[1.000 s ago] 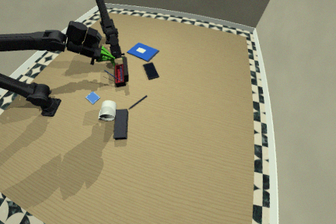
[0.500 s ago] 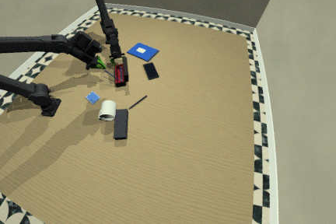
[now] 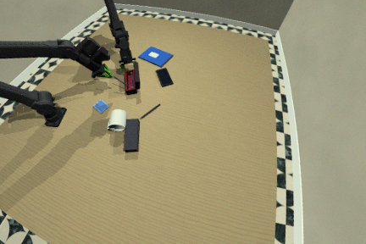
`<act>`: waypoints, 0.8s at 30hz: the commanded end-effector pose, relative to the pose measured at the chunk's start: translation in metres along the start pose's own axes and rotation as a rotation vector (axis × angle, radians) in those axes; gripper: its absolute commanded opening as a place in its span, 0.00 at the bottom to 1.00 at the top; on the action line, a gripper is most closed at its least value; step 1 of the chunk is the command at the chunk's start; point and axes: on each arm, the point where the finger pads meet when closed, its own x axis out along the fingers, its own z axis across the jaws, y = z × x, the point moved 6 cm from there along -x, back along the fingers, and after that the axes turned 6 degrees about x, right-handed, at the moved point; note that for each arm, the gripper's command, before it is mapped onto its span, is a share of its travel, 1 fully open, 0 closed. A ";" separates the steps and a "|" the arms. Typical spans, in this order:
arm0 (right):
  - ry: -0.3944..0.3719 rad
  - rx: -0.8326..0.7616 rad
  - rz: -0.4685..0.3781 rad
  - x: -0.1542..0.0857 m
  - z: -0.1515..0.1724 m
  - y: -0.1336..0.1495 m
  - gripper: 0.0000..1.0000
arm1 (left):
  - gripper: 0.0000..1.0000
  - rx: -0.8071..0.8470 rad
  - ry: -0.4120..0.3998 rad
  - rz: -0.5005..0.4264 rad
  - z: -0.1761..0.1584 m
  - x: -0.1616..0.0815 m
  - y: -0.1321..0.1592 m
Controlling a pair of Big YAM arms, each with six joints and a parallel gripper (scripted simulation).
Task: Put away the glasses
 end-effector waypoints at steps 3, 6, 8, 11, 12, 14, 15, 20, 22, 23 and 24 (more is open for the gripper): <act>-0.024 0.036 -0.081 -0.020 0.003 -0.032 0.00 | 0.57 -0.001 -0.027 -0.106 0.013 -0.007 -0.042; -0.020 0.033 -0.073 -0.017 0.004 -0.033 0.00 | 0.57 -0.001 -0.027 -0.106 0.013 -0.007 -0.042; -0.002 0.019 -0.027 0.003 0.000 -0.011 0.00 | 0.57 -0.001 -0.027 -0.106 0.013 -0.007 -0.042; 0.005 0.017 -0.016 0.011 -0.003 -0.003 0.00 | 0.57 -0.001 -0.027 -0.106 0.013 -0.007 -0.042; 0.005 0.017 -0.016 0.012 -0.003 -0.003 0.00 | 0.57 -0.001 -0.027 -0.106 0.013 -0.007 -0.042; 0.005 0.017 -0.016 0.012 -0.003 -0.003 0.00 | 0.57 -0.001 -0.027 -0.106 0.013 -0.007 -0.042; -0.005 0.013 -0.029 0.010 0.002 -0.008 0.00 | 0.57 -0.001 -0.027 -0.106 0.013 -0.007 -0.042; 0.006 0.017 -0.016 0.023 -0.005 0.003 0.00 | 0.57 -0.001 -0.027 -0.106 0.013 -0.007 -0.042; 0.006 0.015 -0.016 0.027 -0.005 0.005 0.00 | 0.57 -0.001 -0.027 -0.106 0.013 -0.007 -0.042; 0.007 0.016 -0.016 0.028 -0.005 0.006 0.00 | 0.57 -0.001 -0.027 -0.106 0.013 -0.007 -0.042; 0.006 0.016 -0.018 0.030 -0.005 0.006 0.00 | 0.57 -0.001 -0.027 -0.106 0.013 -0.007 -0.042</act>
